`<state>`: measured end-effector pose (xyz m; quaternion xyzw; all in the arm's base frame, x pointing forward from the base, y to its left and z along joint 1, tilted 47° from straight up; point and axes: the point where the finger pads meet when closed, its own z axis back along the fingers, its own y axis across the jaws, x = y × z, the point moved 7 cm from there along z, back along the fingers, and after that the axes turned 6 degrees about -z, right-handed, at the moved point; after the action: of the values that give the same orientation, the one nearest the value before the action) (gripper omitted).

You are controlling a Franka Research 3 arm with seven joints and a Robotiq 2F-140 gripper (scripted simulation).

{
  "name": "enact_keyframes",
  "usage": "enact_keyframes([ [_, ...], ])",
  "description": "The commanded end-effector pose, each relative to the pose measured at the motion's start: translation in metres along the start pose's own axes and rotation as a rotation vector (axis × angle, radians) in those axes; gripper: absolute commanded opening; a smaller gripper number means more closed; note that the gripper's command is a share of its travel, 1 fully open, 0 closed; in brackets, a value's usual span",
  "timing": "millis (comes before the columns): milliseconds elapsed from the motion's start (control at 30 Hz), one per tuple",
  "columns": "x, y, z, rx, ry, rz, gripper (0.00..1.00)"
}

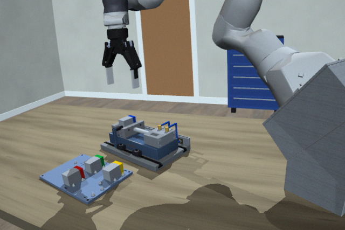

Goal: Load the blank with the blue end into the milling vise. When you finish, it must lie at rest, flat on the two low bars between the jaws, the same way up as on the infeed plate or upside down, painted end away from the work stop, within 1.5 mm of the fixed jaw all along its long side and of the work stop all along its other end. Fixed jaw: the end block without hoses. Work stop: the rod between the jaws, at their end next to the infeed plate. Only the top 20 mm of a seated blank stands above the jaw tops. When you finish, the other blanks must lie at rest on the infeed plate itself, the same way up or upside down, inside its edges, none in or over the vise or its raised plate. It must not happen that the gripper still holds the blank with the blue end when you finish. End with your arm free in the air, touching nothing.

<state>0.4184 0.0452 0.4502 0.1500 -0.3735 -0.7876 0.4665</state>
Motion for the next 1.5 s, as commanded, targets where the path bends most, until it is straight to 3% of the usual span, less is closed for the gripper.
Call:
enact_keyframes([
  [0, 0.0017, -0.0003, -0.0060, -0.001, -0.004, 0.009, 1.00],
  [1467, -0.0004, -0.0004, -0.0159, -0.002, -0.006, 0.011, 1.00],
])
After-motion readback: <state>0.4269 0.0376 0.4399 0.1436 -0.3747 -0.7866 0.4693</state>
